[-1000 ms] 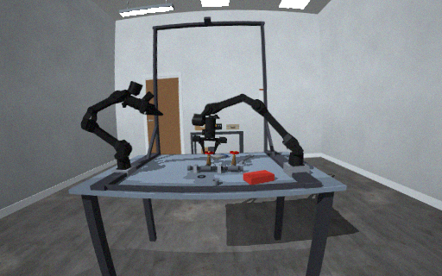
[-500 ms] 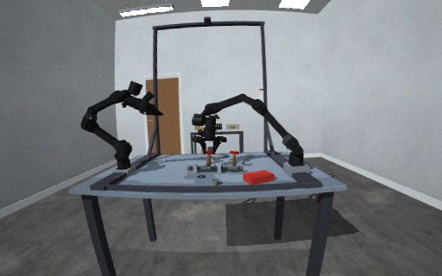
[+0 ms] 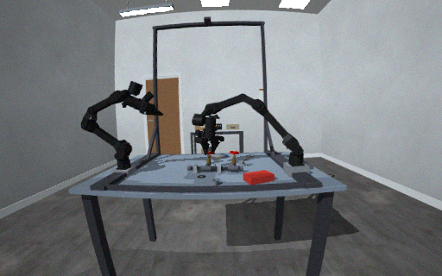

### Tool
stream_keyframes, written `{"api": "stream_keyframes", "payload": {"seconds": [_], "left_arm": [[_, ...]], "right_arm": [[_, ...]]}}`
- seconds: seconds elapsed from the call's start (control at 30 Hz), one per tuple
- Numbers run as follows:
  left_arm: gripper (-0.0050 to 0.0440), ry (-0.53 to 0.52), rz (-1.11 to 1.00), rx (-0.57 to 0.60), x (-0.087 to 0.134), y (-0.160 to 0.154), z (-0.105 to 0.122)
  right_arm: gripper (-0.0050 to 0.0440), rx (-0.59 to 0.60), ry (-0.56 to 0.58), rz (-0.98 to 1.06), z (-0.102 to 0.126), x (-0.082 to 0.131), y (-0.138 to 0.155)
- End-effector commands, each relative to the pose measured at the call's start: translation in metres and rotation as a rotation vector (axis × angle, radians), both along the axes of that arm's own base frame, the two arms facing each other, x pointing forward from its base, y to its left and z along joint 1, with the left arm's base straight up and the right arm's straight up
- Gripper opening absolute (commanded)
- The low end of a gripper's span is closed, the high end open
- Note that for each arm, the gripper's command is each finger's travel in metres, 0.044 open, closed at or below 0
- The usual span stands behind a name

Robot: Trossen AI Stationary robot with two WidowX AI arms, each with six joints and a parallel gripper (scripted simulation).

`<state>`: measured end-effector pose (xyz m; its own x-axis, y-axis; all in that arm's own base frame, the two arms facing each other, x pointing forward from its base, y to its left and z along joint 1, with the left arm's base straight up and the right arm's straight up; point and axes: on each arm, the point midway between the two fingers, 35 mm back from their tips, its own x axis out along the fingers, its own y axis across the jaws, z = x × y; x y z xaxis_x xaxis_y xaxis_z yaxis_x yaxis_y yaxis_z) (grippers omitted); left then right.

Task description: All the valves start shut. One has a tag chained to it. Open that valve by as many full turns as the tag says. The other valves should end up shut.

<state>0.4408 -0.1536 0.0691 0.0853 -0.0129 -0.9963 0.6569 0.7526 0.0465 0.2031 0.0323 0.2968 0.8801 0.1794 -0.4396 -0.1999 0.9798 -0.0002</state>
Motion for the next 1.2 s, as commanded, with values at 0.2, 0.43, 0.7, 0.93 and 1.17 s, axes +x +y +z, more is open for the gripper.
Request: {"api": "stream_keyframes", "payload": {"seconds": [0.2, 0.43, 0.7, 0.93, 1.17], "left_arm": [[0.0213, -0.037, 0.307, -0.049, 0.0012, 0.0005, 0.0190], [0.0213, -0.033, 0.354, -0.052, 0.0009, 0.0005, 0.0179], [0.0213, -0.029, 0.386, -0.054, 0.0006, 0.0005, 0.0167], [0.0213, -0.030, 0.426, -0.059, 0.0007, 0.0005, 0.0172], [0.0213, -0.032, 0.606, -0.078, 0.0009, 0.0008, 0.0186]], "right_arm": [[0.0400, 0.001, -0.013, 0.003, 0.0060, -0.0002, 0.0007], [0.0400, 0.001, -0.013, 0.003, 0.0060, -0.0002, 0.0007], [0.0400, 0.001, -0.013, 0.003, 0.0060, -0.0002, 0.0007], [0.0400, 0.001, -0.013, 0.003, 0.0060, -0.0002, 0.0007], [0.0400, 0.001, -0.013, 0.003, 0.0060, -0.0002, 0.0007]]}}
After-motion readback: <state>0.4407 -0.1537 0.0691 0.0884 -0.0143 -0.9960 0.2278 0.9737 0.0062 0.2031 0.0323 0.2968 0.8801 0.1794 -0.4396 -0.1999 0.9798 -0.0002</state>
